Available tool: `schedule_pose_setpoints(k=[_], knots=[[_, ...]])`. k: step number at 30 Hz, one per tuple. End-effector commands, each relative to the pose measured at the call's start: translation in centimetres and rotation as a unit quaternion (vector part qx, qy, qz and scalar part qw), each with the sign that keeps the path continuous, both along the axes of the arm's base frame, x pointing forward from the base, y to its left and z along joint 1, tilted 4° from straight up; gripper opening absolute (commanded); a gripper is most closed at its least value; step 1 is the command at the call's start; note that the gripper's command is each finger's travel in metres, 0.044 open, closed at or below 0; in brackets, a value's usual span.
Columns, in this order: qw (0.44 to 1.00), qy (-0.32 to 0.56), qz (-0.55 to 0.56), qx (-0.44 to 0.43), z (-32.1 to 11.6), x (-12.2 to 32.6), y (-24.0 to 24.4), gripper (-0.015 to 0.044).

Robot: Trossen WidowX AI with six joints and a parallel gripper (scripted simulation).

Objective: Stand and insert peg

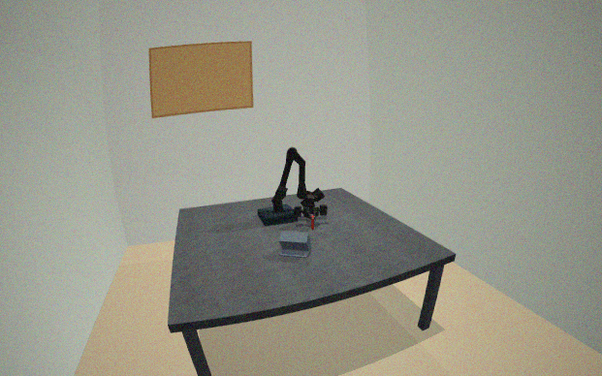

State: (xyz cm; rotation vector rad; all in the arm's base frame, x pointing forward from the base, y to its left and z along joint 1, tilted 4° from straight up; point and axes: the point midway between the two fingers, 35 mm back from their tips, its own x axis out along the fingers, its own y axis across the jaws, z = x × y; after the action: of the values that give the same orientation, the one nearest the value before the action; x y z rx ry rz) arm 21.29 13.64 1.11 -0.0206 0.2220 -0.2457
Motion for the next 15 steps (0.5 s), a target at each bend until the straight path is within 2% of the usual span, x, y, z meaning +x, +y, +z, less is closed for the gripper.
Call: schedule_pose_setpoints(k=[1, 15], knots=[[1.0, 0.0, 0.0, 0.0, -0.18, -0.01, -0.01, 0.005], [1.0, -0.001, 0.0, -0.004, -0.32, -0.24, 0.01, 0.005]])
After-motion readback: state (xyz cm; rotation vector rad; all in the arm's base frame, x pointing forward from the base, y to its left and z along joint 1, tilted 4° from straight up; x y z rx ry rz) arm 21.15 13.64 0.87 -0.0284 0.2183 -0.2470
